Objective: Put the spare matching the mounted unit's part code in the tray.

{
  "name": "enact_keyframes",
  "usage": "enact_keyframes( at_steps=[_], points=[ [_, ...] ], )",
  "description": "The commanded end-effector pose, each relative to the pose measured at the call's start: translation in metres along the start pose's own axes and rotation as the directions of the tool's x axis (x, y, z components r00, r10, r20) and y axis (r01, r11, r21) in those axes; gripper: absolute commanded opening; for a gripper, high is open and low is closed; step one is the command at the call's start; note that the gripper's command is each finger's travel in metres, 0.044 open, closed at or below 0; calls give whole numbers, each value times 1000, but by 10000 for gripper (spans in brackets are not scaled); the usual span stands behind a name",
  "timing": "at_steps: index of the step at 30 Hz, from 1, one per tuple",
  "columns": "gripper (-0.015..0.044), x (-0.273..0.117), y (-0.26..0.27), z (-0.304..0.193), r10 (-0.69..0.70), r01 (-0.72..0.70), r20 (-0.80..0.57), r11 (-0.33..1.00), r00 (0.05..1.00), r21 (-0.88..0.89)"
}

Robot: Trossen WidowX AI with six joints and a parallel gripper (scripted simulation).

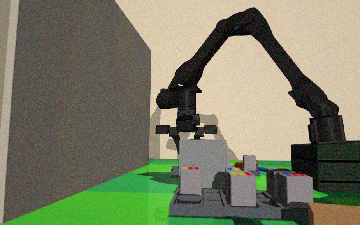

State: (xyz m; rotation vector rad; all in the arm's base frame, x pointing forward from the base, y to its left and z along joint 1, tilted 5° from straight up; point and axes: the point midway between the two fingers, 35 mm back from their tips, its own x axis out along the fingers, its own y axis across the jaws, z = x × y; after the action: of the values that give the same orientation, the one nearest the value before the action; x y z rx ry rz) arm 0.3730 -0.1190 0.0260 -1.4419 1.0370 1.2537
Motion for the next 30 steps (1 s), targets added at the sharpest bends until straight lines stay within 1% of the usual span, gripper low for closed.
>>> enact_keyframes(
  at_steps=[1, 18, 30],
  points=[
    [0, 5, 2, 1, 4, -4, 4, 1000, 1000, 3],
    [0, 21, 5, 3, 4, -4, 5, 1000, 1000, 3],
    [315, 18, 4, 2, 1, -1, 1, 1000, 1000, -1]
  ],
)
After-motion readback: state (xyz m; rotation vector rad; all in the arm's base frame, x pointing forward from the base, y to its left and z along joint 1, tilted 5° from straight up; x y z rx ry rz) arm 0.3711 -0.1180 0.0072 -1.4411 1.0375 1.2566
